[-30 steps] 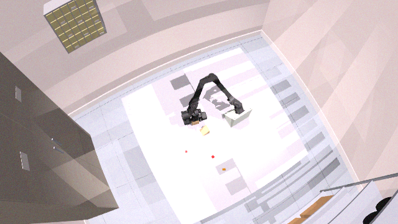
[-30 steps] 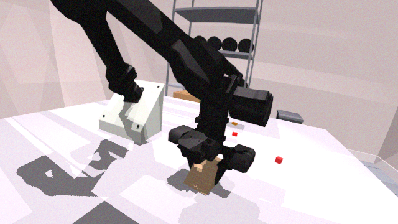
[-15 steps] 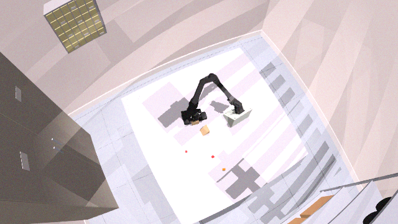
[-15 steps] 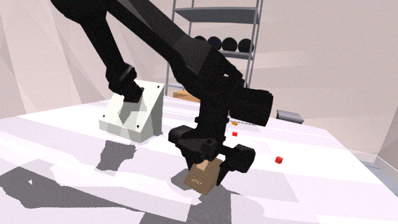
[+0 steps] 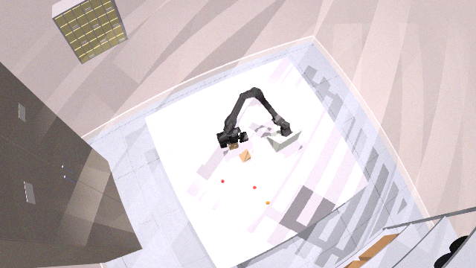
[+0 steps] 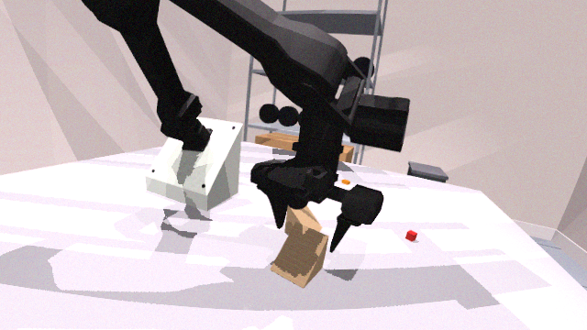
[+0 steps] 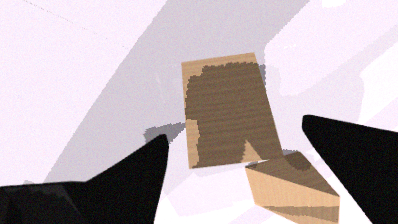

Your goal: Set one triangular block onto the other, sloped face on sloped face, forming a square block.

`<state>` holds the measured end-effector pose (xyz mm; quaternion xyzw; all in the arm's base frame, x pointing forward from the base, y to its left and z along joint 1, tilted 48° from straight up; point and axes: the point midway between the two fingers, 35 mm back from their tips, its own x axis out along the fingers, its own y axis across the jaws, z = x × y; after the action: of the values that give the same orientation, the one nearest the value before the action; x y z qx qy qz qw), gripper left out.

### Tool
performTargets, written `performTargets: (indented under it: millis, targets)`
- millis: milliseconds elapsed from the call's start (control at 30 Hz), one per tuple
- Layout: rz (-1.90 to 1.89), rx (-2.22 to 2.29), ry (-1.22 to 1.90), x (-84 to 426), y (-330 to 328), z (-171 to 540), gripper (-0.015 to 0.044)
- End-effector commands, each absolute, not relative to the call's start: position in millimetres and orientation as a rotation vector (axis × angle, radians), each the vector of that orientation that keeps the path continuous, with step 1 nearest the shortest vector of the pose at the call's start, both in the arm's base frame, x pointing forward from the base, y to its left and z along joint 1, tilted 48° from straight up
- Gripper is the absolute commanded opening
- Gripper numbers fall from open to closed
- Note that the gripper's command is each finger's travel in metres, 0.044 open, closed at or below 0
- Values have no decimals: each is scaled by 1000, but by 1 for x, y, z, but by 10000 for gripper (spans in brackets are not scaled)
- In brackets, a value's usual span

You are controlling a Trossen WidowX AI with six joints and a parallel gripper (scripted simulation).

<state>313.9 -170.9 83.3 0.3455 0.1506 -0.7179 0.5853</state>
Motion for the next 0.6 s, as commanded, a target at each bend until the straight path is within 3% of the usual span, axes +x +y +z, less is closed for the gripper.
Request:
performTargets:
  millis: [0,333,567]
  targets:
    - [-1666,811,332,316,-159,100,440]
    - [-1715,775,313,318,-153,90,440]
    - [-1816,492,91,329,-112,80,440]
